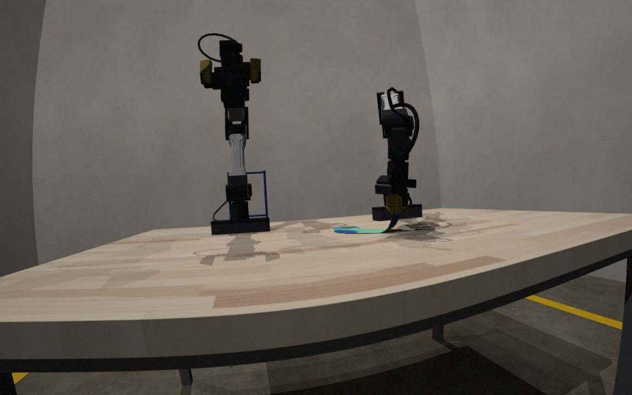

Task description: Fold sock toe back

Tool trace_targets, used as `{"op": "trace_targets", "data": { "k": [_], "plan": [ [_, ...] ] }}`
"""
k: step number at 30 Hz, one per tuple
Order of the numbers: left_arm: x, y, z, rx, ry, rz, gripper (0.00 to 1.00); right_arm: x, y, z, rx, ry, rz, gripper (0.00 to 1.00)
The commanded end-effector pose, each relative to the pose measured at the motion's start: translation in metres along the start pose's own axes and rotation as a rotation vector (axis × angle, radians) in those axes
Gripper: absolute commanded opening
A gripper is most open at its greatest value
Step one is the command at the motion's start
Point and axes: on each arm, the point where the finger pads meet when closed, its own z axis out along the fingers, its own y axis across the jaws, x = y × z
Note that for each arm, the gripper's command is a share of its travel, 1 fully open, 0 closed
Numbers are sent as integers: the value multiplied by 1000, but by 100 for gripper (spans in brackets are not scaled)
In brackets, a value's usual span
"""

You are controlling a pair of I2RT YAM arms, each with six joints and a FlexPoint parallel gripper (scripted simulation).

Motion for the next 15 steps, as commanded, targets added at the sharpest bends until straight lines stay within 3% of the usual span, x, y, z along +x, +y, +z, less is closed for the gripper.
{"op": "trace_targets", "data": {
  "k": [1,6,7,10,15],
  "plan": [
    [-6,7,-17,-23,-37,-14,5,-5,0,-2,1,-14,-1,100],
    [-6,3,-15,-22,-35,-2,5,-5,0,-2,1,-14,-1,100],
    [-4,-1,-19,-79,-46,-22,5,-5,0,-2,1,-14,-1,100],
    [-2,-5,-18,-47,-34,0,5,-5,0,-2,1,-14,-1,100],
    [-3,-17,-30,-154,-31,-24,5,-5,0,-2,1,-14,-1,100]
  ]
}}
